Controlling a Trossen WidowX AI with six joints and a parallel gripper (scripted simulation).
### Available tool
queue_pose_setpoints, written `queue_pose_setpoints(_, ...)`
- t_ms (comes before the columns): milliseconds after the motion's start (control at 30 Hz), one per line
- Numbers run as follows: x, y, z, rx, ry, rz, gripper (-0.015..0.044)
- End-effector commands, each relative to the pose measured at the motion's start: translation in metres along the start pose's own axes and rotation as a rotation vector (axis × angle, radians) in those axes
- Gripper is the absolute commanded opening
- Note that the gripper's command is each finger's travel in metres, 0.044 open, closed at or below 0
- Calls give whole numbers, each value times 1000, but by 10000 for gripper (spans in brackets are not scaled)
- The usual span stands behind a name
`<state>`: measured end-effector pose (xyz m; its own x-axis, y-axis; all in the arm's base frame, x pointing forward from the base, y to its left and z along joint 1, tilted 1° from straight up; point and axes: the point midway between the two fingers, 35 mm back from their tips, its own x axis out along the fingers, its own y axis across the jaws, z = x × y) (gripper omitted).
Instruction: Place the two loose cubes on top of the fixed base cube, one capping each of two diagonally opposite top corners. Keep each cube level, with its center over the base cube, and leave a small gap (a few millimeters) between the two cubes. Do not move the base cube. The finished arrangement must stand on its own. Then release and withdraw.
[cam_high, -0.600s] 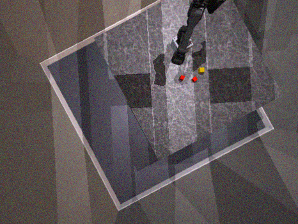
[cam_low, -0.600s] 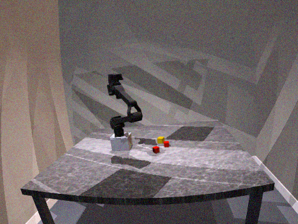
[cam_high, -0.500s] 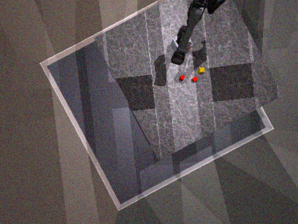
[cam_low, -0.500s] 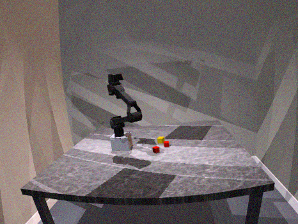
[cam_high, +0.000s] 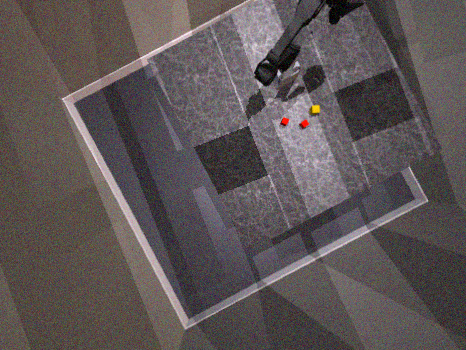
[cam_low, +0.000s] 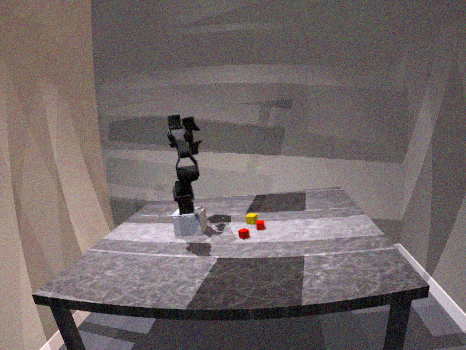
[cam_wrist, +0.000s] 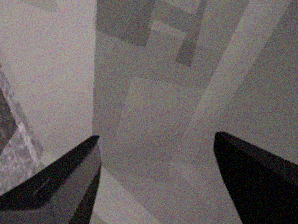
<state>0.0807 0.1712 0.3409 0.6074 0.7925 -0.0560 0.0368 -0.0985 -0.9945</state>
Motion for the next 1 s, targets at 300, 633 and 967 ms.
queue_pose_setpoints(300, 40, 28, -26, -23, 211, 198, 265)
queue_pose_setpoints(633, 64, 58, -66, 21, 389, 374, 265)
queue_pose_setpoints(967, 74, 95, -117, 124, 570, 554, 265)
